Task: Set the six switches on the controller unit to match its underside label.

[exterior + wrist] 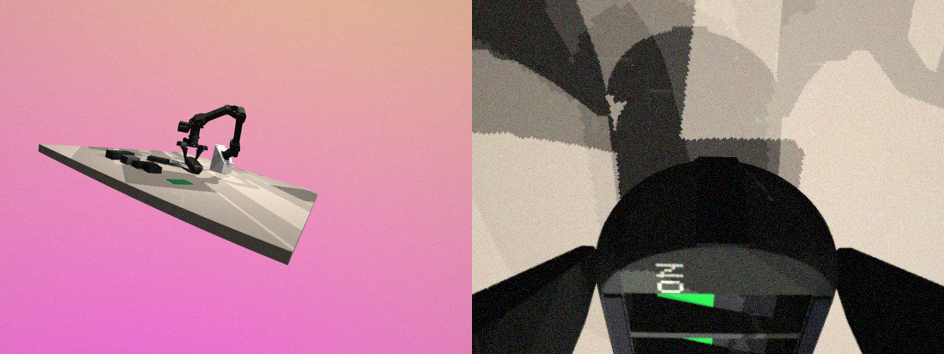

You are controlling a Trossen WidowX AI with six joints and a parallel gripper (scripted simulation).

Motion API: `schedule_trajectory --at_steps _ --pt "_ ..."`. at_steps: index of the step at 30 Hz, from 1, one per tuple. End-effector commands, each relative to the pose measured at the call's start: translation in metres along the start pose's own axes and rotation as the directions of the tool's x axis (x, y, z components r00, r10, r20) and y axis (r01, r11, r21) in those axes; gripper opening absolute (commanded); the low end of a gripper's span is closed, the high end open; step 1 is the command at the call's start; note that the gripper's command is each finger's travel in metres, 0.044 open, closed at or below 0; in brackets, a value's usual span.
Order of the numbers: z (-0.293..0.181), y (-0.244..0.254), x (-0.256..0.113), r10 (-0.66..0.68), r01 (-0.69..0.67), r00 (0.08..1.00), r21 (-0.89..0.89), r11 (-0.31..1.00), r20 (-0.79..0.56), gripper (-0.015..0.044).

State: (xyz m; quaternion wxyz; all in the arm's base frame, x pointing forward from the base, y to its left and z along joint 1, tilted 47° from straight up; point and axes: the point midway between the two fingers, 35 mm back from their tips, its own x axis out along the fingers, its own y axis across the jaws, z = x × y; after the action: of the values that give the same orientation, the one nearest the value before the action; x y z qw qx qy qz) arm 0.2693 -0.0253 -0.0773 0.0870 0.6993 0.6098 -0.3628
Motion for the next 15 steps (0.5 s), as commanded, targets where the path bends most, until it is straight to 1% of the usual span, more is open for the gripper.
schedule_trajectory --at_steps 1,15 --pt "-0.0047 0.0019 -0.0051 0.007 -0.007 1.000 -0.001 1.000 0.008 0.0336" --pt "-0.0129 0.0019 -0.0133 0.007 -0.007 0.999 -0.001 1.000 0.036 0.0336"
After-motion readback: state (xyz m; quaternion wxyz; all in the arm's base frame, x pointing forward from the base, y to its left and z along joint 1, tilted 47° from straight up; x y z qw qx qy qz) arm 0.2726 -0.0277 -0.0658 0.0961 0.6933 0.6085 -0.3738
